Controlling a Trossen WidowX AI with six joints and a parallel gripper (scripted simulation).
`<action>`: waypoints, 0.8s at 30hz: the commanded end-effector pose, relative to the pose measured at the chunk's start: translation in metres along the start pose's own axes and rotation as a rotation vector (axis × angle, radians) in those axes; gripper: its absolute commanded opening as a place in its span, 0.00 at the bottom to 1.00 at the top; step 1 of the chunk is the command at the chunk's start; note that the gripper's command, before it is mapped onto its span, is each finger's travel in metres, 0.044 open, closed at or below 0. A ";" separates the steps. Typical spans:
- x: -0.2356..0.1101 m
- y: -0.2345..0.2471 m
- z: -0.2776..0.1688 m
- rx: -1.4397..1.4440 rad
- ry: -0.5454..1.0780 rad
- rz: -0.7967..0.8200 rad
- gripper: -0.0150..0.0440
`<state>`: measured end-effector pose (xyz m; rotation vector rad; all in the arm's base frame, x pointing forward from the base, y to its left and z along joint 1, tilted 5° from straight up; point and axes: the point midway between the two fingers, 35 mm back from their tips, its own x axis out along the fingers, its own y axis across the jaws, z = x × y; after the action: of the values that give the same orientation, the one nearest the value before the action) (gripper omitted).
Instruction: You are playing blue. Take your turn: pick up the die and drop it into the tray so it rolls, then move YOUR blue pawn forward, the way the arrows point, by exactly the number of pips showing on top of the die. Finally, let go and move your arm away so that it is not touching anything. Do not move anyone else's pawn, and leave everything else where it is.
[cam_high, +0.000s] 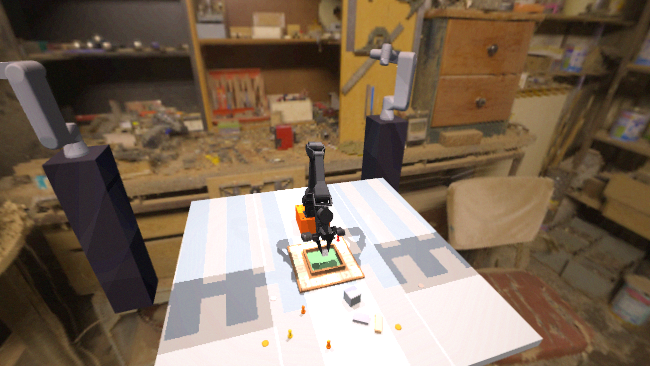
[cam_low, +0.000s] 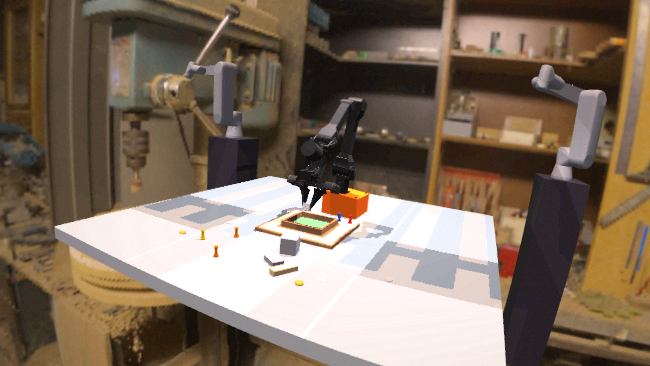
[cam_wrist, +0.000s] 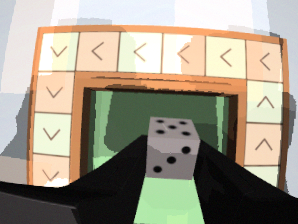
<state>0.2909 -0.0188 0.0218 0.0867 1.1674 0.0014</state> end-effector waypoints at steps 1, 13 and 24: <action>0.004 0.000 -0.004 0.009 -0.126 0.005 0.25; 0.003 -0.001 0.001 0.006 -0.447 0.007 0.25; -0.036 0.002 -0.011 0.006 -0.446 0.007 0.25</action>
<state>0.2814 -0.0193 0.0459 0.0832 0.7092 -0.0163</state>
